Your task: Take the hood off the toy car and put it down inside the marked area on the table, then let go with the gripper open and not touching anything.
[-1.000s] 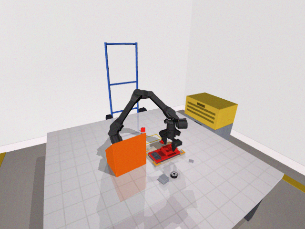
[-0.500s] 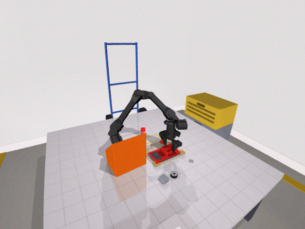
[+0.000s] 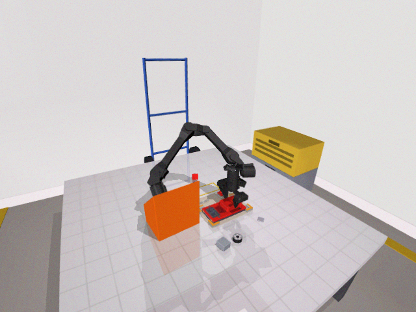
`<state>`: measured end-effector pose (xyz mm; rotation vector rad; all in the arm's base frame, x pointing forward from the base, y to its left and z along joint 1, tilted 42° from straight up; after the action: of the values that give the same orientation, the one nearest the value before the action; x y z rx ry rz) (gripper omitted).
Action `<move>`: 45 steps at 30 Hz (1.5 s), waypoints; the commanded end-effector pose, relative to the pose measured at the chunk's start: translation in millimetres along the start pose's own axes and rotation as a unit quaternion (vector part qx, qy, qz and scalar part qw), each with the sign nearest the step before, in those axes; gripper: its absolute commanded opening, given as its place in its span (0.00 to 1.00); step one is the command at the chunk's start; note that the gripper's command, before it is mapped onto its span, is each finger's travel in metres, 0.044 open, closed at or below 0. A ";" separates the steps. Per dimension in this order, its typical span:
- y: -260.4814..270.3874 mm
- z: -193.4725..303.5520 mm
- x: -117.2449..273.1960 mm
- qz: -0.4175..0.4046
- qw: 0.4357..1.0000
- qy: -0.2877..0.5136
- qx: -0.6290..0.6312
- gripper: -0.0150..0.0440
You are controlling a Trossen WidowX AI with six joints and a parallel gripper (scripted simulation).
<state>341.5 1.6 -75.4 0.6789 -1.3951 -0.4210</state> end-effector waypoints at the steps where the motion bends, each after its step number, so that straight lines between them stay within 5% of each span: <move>1: 0.0 0.0 0.4 0.000 1.000 0.000 0.000 0.80; 8: 0.0 0.0 0.4 0.000 1.000 0.000 0.000 0.72; 19: -0.2 -0.2 5.8 0.000 1.000 0.000 0.000 0.25; 45: -0.5 -0.1 22.8 0.001 1.000 0.000 0.000 0.25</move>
<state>342.9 -10.0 -61.3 0.6783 -1.3872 -0.4257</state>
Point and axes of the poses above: the point midway between the two fingers, 35 mm back from their tips, its own x axis back along the fingers, its own y axis across the jaws, z = x × y, the point moved 6 cm from there along x, back along the fingers, and after that the axes turned 1 degree about -x, right-handed, at the moved point
